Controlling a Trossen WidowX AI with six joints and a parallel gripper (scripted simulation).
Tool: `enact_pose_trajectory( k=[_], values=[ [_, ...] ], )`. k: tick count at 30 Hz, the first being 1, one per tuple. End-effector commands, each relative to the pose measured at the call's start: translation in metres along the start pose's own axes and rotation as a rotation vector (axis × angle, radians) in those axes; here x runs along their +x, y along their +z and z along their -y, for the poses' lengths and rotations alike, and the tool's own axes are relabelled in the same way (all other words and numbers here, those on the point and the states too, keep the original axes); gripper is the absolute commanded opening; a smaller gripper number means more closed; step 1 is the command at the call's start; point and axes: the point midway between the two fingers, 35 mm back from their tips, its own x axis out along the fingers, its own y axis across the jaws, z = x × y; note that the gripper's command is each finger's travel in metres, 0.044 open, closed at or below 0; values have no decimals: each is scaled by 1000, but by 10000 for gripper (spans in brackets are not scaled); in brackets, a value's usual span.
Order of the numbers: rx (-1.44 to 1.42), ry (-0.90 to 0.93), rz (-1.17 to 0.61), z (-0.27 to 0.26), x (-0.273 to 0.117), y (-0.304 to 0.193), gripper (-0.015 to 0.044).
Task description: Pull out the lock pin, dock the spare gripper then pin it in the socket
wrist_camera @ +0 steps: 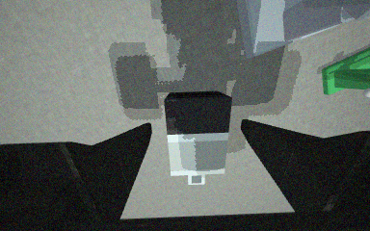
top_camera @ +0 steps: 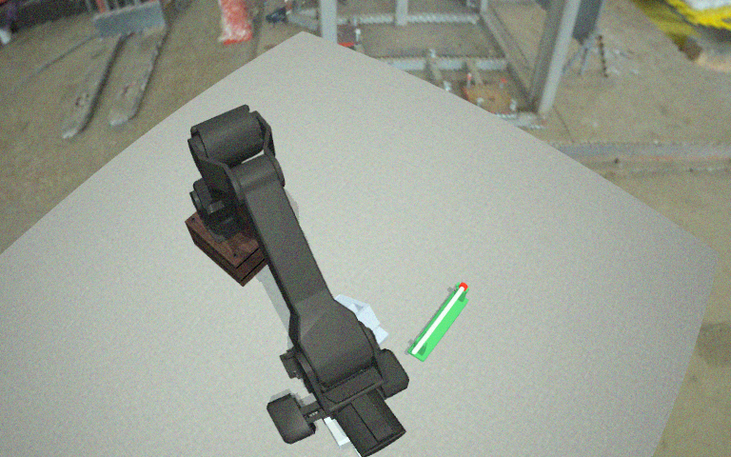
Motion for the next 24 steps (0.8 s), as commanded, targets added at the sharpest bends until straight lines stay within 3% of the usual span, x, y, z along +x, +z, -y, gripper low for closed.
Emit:
enact_pose_trajectory(
  k=[1, 13, 24],
  values=[
    [0, 0, -2, 0, -11, 0, 440],
    [2, 1, 25, 0, -30, 7, 440],
    [3, 2, 29, 0, -20, 8, 440]
  ],
)
